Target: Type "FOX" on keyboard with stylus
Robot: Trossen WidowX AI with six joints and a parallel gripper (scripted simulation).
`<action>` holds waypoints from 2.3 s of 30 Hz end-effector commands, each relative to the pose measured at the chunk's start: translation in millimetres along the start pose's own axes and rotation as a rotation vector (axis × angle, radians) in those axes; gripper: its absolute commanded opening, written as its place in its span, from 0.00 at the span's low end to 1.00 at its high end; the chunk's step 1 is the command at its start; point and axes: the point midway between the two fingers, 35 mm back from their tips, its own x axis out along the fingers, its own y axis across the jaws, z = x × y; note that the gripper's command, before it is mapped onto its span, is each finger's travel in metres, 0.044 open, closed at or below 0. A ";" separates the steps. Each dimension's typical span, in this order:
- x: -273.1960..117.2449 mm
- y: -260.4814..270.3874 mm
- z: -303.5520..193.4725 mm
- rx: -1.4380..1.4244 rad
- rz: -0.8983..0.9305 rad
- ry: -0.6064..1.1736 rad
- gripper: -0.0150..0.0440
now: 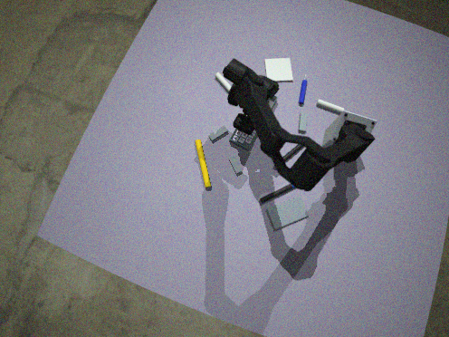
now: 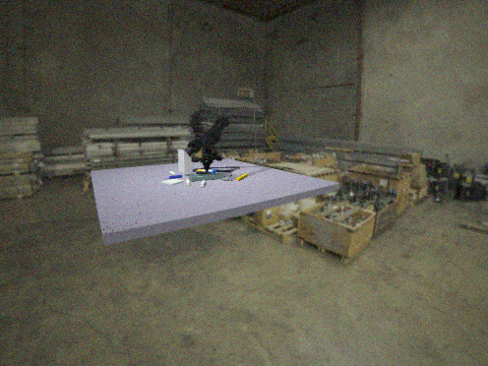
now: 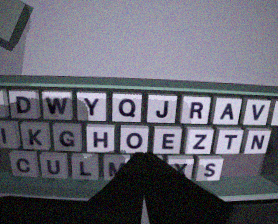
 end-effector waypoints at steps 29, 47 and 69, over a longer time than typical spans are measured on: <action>1.5 -44.4 -34.2 -0.008 -0.003 0.005 0.25; 1.8 36.1 -34.5 -0.008 0.001 0.006 0.25; -57.0 37.9 -33.9 -0.005 -0.001 0.004 0.25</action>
